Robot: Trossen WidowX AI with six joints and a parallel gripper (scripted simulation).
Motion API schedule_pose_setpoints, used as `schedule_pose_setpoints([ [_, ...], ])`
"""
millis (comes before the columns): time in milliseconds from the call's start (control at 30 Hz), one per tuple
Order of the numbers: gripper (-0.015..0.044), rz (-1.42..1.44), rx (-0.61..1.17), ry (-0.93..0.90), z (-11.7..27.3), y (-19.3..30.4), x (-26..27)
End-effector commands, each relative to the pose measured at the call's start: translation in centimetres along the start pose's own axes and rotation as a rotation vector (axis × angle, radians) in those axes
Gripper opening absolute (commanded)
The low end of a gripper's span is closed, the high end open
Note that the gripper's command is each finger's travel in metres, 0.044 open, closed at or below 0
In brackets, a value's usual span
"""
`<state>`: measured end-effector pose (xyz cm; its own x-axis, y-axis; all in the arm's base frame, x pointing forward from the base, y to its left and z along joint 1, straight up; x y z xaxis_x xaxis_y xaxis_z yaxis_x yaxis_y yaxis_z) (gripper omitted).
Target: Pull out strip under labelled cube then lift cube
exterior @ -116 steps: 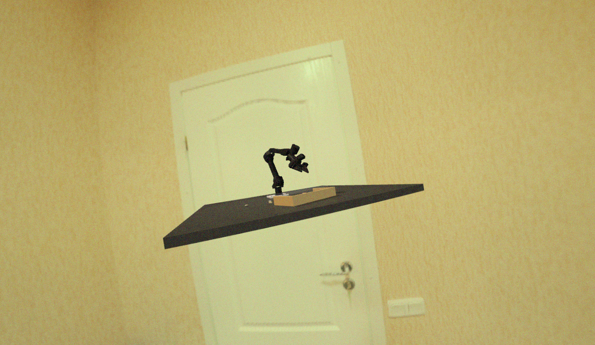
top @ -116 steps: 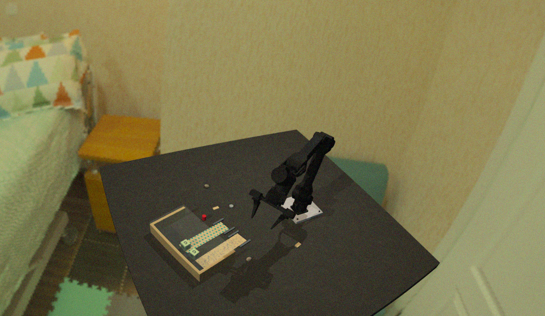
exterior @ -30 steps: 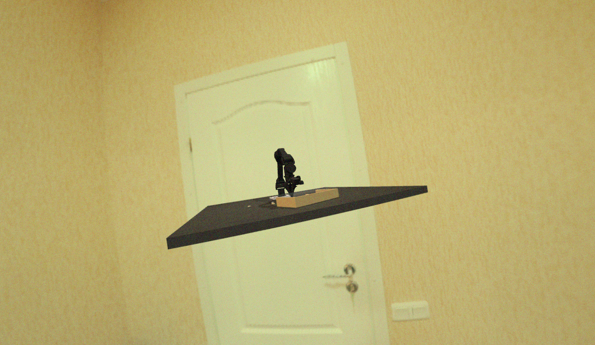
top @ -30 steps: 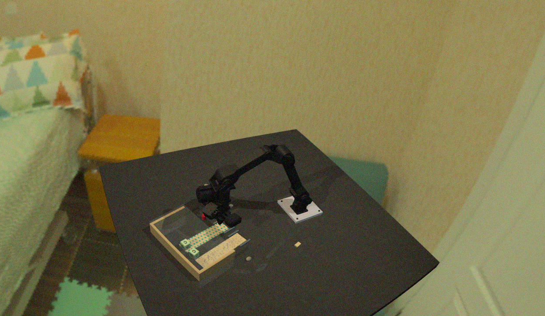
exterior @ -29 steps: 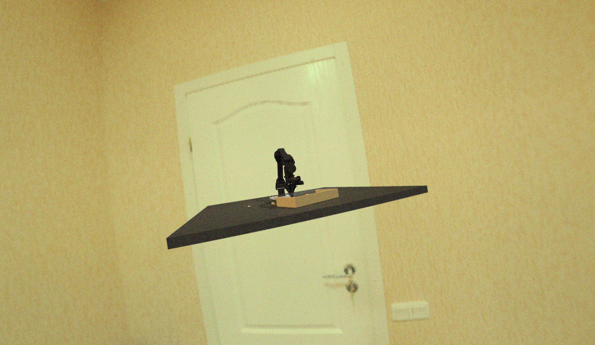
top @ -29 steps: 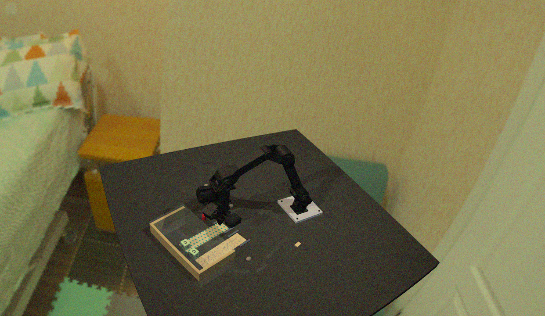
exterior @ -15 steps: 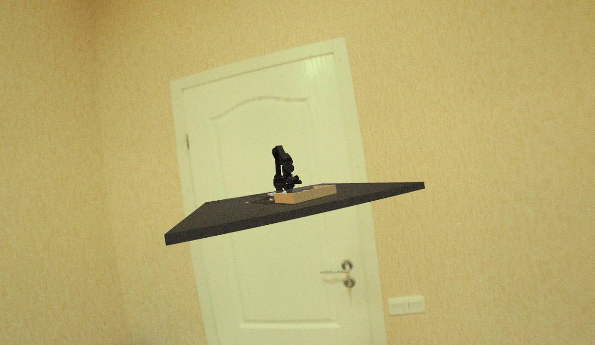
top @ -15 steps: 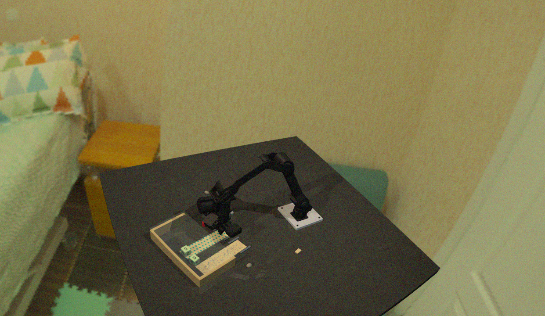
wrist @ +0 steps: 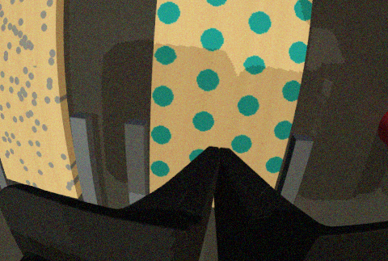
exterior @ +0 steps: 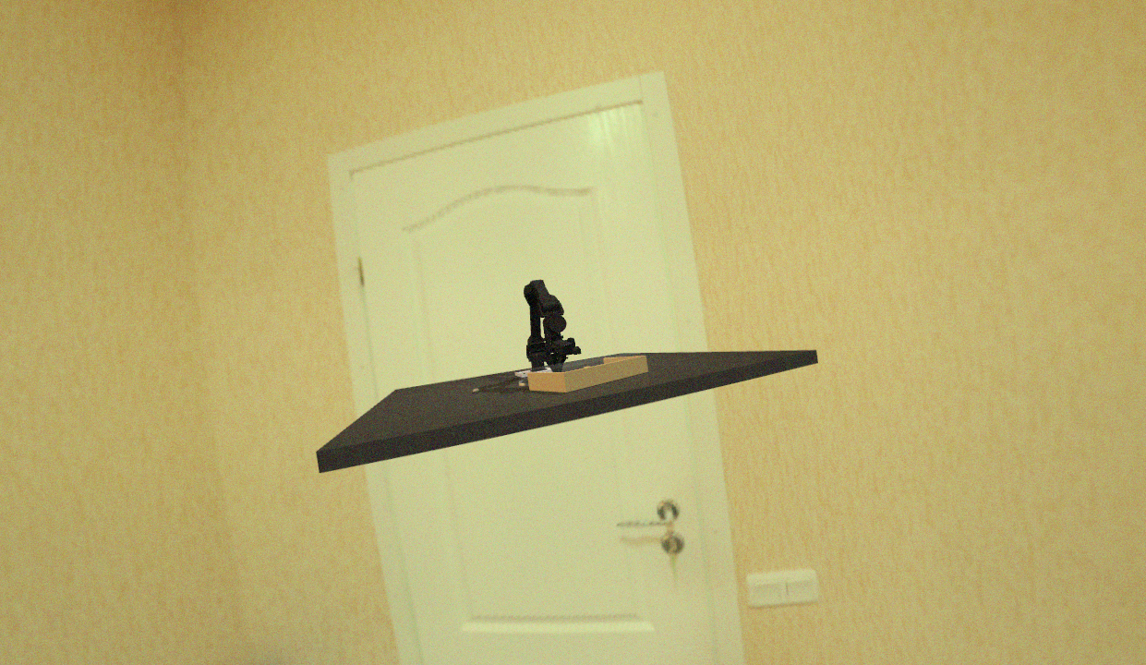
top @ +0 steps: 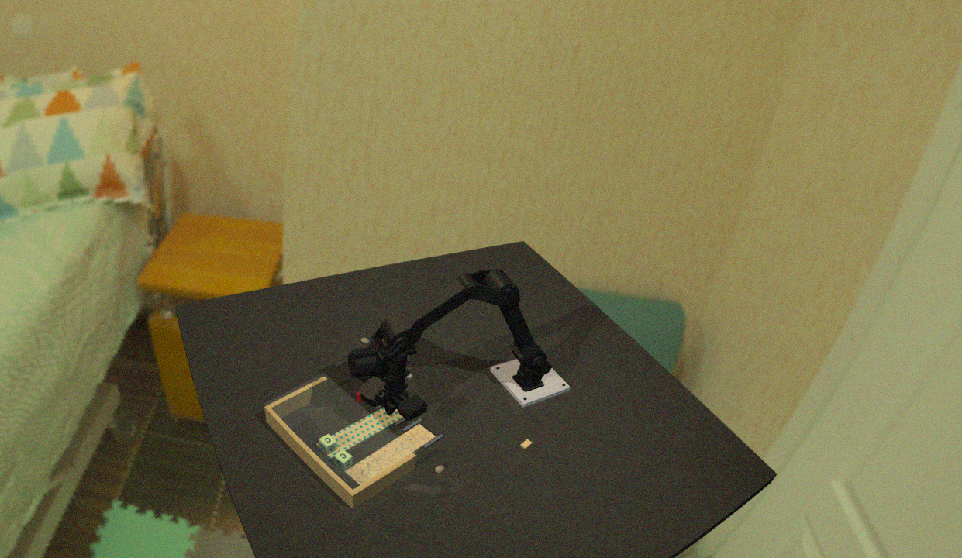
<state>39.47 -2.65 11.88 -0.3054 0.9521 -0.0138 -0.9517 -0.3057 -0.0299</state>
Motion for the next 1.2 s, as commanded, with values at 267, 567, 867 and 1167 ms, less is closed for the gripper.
schedule_pose_setpoints([
  [267,0.0,0.005,-0.004,-0.001,-0.13,-0.03,-0.01],
  [567,0.0,0.005,-0.004,-0.001,-0.23,-0.03,-0.01],
  [867,0.0,0.005,-0.004,-0.001,-0.31,-0.03,-0.01],
  [1167,0.0,0.005,-0.004,-0.001,-0.38,0.05,-0.02],
])
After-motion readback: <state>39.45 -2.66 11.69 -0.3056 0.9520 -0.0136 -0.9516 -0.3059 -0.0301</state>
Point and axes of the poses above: the point midway between the two fingers, 35 mm back from their tips, its own z axis back along the fingers, its own x axis across the jaws, y = z × x, the point moved 8 cm from there along z, back along the fingers, and after that the axes turned 1 degree about z, right-handed, at the moved point
